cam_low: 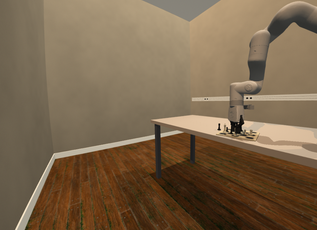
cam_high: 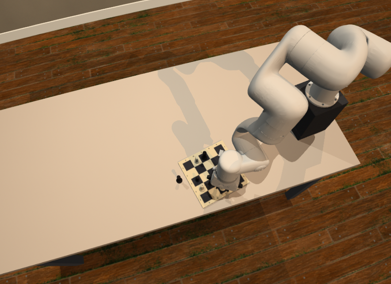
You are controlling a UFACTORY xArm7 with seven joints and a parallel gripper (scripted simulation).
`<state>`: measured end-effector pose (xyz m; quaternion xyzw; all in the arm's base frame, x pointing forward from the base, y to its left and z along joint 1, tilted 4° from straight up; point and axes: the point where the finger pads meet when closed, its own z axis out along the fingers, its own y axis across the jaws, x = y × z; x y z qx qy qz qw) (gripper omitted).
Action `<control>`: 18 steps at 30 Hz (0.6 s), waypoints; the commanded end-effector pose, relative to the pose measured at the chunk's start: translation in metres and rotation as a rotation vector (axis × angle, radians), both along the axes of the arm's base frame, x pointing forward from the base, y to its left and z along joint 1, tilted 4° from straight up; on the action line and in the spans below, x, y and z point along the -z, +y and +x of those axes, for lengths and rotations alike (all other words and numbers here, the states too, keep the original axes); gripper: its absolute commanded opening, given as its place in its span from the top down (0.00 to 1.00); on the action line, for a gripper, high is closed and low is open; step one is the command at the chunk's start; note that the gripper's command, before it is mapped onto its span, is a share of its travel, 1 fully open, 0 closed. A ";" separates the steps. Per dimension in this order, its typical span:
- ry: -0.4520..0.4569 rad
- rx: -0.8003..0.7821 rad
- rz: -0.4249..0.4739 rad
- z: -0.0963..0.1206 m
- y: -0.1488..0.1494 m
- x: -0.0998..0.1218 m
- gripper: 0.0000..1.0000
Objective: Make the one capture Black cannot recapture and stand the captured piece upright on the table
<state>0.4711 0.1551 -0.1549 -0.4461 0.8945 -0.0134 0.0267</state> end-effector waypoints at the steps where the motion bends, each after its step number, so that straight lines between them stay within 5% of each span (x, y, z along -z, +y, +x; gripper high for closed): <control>1: -0.004 0.000 0.001 0.002 0.001 -0.002 0.57; 9: -0.004 0.000 0.001 0.001 0.001 -0.009 0.57; 18: -0.004 0.000 0.001 -0.001 0.001 -0.051 0.57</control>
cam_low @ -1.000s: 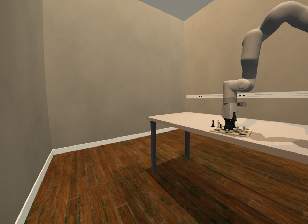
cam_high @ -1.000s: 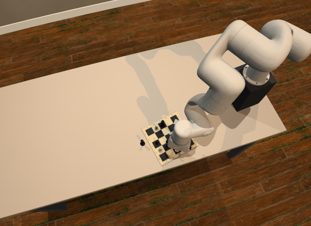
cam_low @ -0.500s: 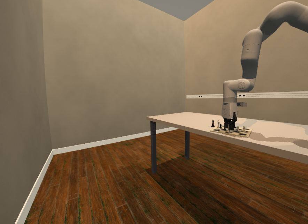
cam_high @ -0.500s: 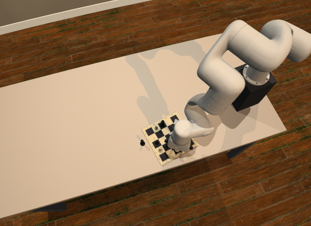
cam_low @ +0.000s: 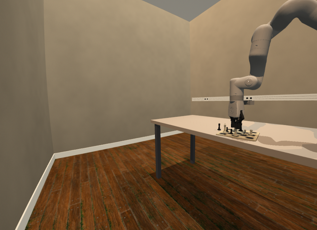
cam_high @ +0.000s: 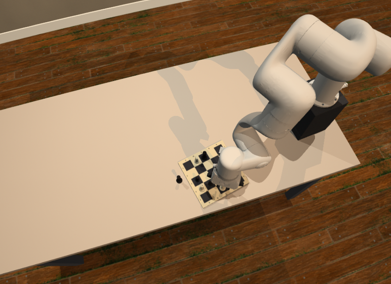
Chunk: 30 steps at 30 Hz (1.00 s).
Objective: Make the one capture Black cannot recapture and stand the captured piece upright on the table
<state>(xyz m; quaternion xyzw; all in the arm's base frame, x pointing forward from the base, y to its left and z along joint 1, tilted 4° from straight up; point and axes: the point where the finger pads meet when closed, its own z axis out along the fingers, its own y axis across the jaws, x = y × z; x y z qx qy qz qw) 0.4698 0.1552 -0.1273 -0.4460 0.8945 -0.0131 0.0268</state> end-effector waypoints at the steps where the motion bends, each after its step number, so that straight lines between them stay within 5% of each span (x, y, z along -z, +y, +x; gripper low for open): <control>1: -0.004 0.000 0.001 0.000 0.000 -0.029 0.57; 16: -0.004 0.000 0.001 -0.003 0.000 -0.064 0.57; 17: -0.004 0.000 0.001 -0.003 0.000 -0.064 0.00; 30: -0.004 0.000 0.001 -0.003 0.000 -0.064 0.00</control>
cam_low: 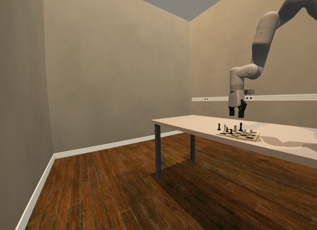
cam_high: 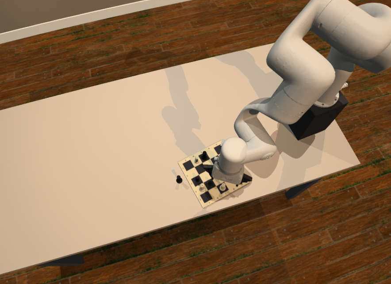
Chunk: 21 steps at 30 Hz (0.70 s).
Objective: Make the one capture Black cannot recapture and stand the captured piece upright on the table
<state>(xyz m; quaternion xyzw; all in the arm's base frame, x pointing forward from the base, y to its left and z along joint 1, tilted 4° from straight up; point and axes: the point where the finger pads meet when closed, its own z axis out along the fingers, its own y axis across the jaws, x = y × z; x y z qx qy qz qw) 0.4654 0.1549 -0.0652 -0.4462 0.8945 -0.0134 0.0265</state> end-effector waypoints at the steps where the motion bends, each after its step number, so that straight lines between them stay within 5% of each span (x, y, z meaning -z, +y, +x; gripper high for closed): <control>1: -0.004 0.000 0.002 0.002 0.001 -0.002 0.00; 13: -0.004 0.000 0.002 0.002 0.001 -0.004 0.00; 21: -0.004 0.000 0.002 0.000 0.001 -0.025 0.00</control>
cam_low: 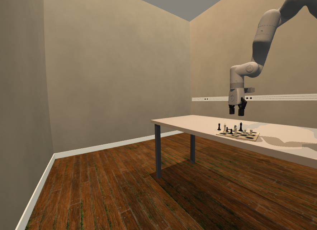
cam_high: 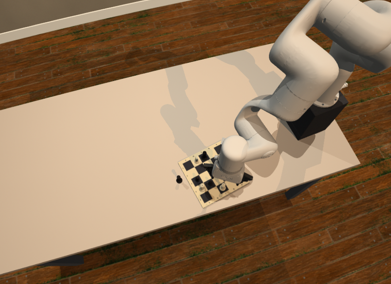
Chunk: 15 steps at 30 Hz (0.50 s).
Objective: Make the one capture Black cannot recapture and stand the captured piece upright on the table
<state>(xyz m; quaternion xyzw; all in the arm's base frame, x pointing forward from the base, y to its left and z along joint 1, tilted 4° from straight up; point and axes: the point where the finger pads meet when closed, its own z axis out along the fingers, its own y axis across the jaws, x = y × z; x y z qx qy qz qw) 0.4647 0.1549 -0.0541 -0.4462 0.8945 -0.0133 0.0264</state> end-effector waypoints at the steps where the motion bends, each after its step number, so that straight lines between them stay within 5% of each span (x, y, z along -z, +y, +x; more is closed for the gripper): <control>1: -0.004 0.000 0.001 0.001 0.001 -0.018 0.00; 15: -0.004 0.000 0.001 -0.002 0.001 -0.053 0.00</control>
